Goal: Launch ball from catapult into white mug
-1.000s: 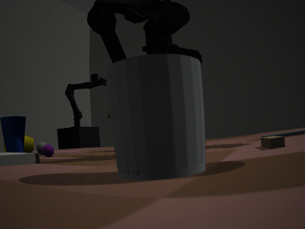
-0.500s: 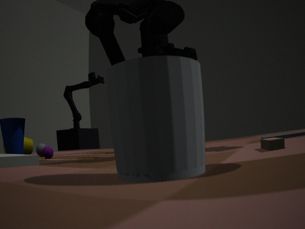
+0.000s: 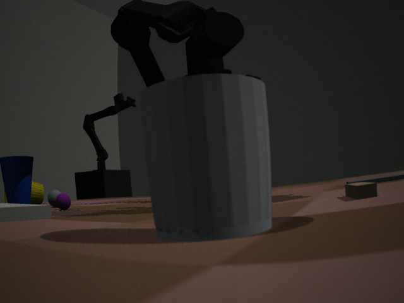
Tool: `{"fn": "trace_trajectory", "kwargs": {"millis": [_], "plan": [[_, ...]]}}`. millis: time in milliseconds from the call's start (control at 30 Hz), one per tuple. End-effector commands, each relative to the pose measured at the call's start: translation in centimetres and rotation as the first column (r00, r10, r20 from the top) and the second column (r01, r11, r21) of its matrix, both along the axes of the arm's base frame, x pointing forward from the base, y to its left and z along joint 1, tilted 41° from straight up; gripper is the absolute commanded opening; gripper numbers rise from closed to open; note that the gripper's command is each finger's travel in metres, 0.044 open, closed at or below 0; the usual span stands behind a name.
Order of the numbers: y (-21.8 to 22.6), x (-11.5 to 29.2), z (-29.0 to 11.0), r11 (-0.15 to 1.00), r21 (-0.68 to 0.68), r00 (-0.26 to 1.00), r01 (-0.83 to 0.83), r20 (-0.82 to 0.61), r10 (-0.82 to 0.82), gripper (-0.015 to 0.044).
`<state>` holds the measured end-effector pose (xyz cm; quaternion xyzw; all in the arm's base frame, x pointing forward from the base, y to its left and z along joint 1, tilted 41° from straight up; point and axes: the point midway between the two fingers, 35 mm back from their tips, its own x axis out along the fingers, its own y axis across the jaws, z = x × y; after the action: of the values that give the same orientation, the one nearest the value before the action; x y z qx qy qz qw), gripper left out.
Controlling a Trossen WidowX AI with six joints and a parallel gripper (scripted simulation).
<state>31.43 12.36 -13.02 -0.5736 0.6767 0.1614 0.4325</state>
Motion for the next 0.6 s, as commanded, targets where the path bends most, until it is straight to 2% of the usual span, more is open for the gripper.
{"fn": "trace_trajectory", "kwargs": {"millis": [0,567], "plan": [[-0.3,0.1,-0.3,1.000,-0.003,1.000,-0.011,0.004,0.011,0.0000],[-1.4,0.1,-1.6,1.000,-0.001,1.000,0.000,0.001,0.000,0.0000]]}}
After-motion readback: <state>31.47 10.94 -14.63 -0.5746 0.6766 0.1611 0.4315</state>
